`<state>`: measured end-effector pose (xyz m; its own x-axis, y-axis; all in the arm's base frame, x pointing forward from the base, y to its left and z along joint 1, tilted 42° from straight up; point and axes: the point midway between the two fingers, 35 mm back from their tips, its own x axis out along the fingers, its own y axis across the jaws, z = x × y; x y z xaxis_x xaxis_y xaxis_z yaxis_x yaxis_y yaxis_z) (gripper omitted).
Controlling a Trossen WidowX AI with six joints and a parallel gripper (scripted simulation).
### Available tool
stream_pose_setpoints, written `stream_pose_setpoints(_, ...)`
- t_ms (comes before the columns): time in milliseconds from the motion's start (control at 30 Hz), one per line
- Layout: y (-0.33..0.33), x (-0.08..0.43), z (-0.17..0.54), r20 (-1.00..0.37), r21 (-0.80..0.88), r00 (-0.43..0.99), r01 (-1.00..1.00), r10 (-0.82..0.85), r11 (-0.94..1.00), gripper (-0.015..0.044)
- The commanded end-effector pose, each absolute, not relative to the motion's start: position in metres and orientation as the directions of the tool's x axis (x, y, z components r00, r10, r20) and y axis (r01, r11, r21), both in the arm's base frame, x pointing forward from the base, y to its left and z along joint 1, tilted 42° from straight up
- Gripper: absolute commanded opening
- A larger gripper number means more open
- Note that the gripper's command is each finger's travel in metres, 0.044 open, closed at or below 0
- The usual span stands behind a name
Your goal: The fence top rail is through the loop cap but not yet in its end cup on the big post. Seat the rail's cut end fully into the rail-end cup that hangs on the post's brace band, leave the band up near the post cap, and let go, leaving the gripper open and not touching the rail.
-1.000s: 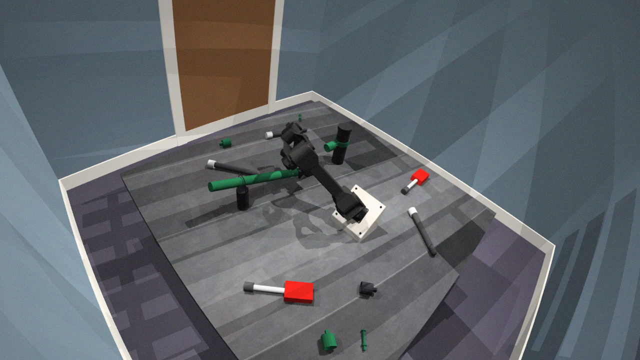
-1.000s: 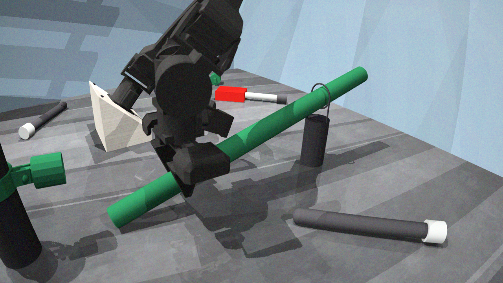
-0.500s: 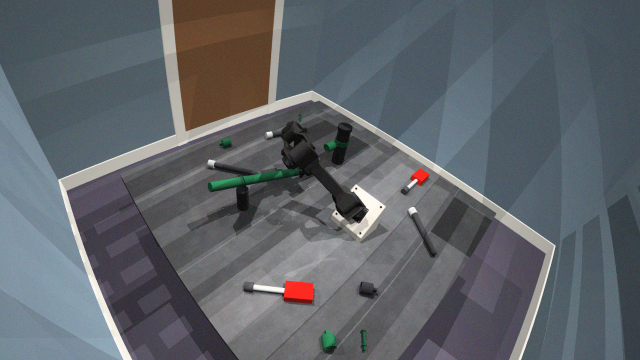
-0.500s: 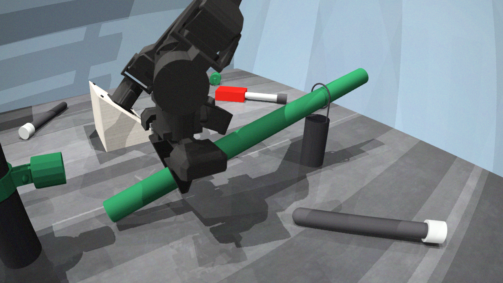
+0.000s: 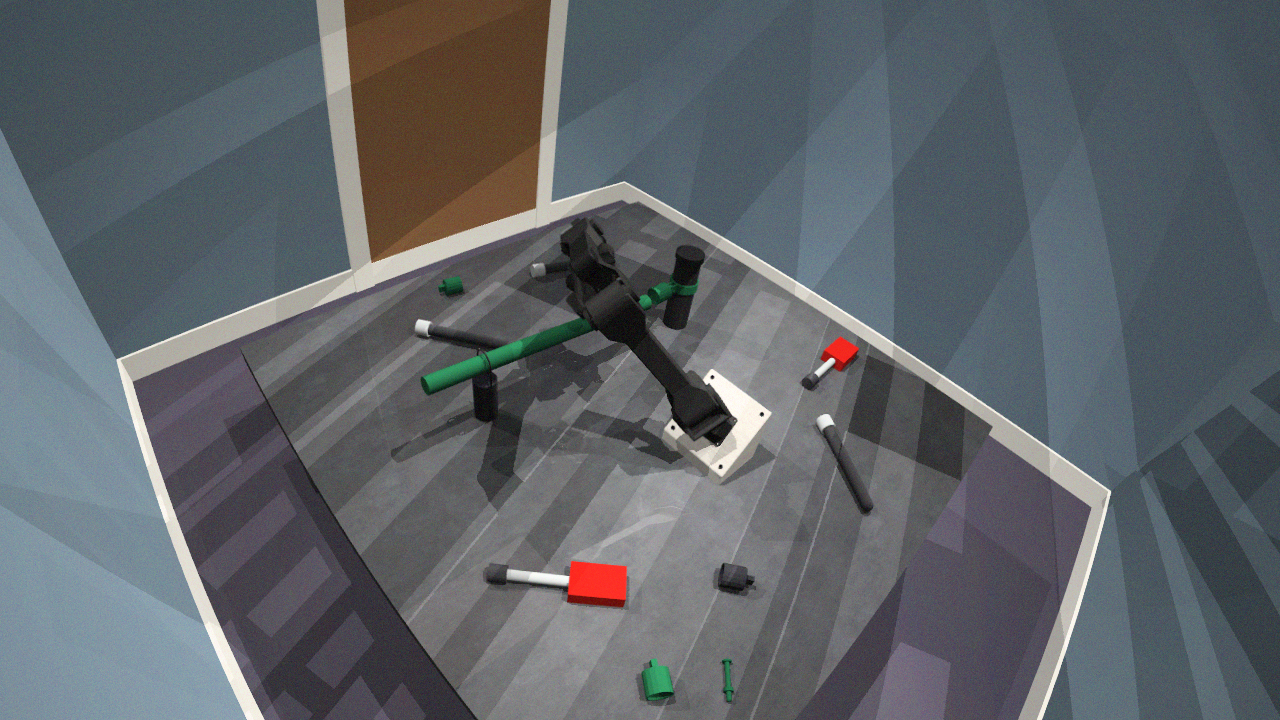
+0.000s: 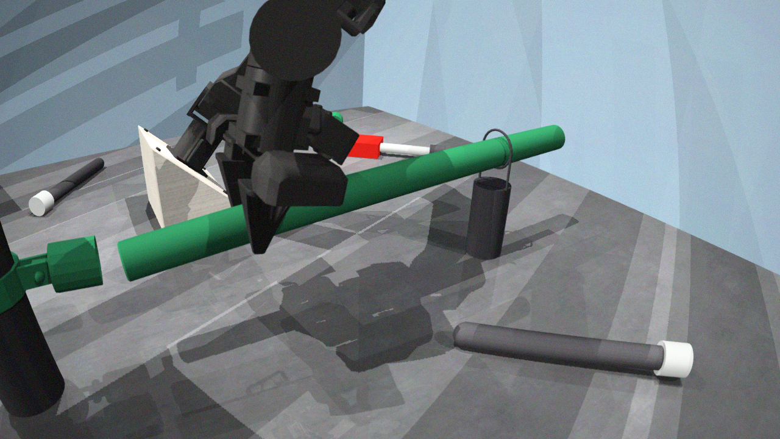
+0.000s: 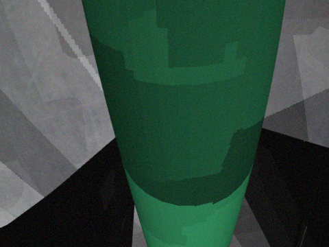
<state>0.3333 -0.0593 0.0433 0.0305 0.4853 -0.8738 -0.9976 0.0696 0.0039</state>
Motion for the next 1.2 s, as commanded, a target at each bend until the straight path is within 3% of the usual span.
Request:
stream_pose_setpoints(0, -0.059, 0.334, 0.043, -0.873, 0.002, 0.032, -0.998, 0.486, 0.07, 0.0)
stream_pose_setpoints(1167, -0.077, 0.335, 0.041, -0.873, 0.005, 0.028, -0.998, 0.487, 0.066, 0.0)
